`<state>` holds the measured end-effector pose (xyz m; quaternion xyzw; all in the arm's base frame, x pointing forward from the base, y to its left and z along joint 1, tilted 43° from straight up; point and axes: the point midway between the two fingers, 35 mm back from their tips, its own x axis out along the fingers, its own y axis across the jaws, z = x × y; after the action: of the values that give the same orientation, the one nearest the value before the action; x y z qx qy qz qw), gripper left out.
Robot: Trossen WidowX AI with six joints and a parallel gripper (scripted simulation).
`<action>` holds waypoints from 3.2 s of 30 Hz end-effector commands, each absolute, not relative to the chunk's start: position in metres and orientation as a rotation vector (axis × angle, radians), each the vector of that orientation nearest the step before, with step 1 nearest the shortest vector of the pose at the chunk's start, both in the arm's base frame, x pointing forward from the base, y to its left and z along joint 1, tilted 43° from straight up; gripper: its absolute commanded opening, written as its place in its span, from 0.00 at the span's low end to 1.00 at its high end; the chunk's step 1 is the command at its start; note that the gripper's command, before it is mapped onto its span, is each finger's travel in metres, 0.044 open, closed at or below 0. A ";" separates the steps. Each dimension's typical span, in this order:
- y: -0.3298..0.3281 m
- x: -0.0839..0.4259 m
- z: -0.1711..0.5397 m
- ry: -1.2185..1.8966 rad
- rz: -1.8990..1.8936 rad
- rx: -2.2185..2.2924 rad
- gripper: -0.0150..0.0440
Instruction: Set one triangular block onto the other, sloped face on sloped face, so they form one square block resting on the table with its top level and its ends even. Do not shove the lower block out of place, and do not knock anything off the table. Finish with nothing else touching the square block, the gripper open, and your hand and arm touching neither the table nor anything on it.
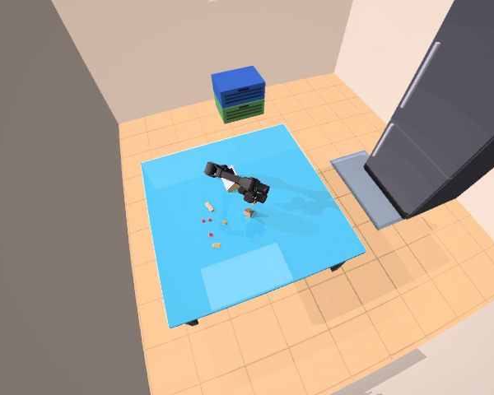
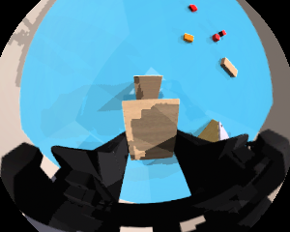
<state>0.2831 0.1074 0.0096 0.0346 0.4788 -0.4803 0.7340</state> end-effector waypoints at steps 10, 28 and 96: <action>0.070 0.297 -0.007 1.043 -1.053 0.072 0.25; 0.063 0.298 -0.012 1.044 -1.053 0.080 0.25; 0.044 0.306 -0.022 1.038 -1.051 0.080 0.25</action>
<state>0.3066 0.0452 -0.0212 0.0408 0.4731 -0.4791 0.7382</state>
